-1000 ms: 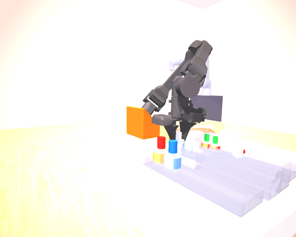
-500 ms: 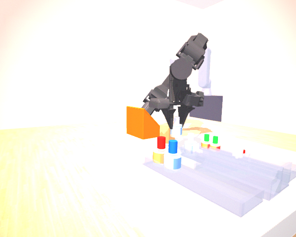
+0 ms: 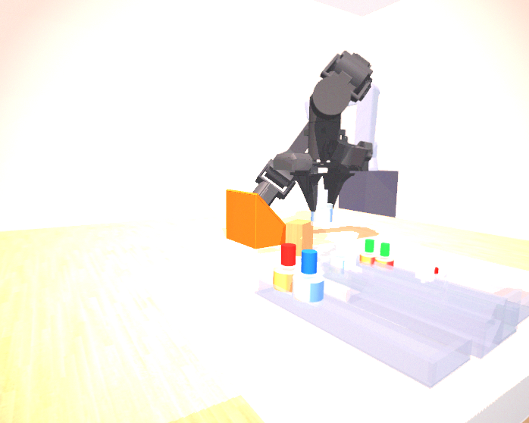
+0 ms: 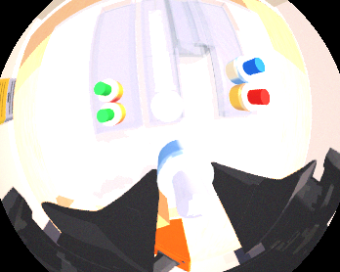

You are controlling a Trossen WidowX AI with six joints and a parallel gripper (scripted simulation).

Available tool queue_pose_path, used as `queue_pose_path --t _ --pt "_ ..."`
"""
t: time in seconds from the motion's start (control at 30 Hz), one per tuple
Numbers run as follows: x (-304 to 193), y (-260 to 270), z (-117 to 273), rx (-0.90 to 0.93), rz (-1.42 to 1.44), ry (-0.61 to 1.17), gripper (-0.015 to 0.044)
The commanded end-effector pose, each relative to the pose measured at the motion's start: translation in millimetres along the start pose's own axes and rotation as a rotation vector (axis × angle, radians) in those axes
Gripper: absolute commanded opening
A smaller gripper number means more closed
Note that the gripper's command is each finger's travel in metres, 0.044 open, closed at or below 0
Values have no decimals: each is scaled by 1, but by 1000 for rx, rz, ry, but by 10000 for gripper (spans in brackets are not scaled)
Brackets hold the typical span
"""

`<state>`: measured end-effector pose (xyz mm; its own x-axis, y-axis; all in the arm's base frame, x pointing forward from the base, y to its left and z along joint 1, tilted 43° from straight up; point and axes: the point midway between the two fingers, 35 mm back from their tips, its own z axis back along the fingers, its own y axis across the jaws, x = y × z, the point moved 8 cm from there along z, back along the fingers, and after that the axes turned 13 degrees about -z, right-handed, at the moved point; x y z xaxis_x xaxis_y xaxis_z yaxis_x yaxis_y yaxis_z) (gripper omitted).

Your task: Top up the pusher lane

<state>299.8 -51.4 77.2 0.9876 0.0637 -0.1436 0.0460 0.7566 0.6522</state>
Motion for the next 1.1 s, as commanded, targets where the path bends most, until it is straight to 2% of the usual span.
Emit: queue_pose_path --t 0.0,0.43,1.07 --pt "3 2 -24 11 20 16 0" --pt "4 3 -56 13 32 16 0" --pt "9 4 -57 12 32 16 0"
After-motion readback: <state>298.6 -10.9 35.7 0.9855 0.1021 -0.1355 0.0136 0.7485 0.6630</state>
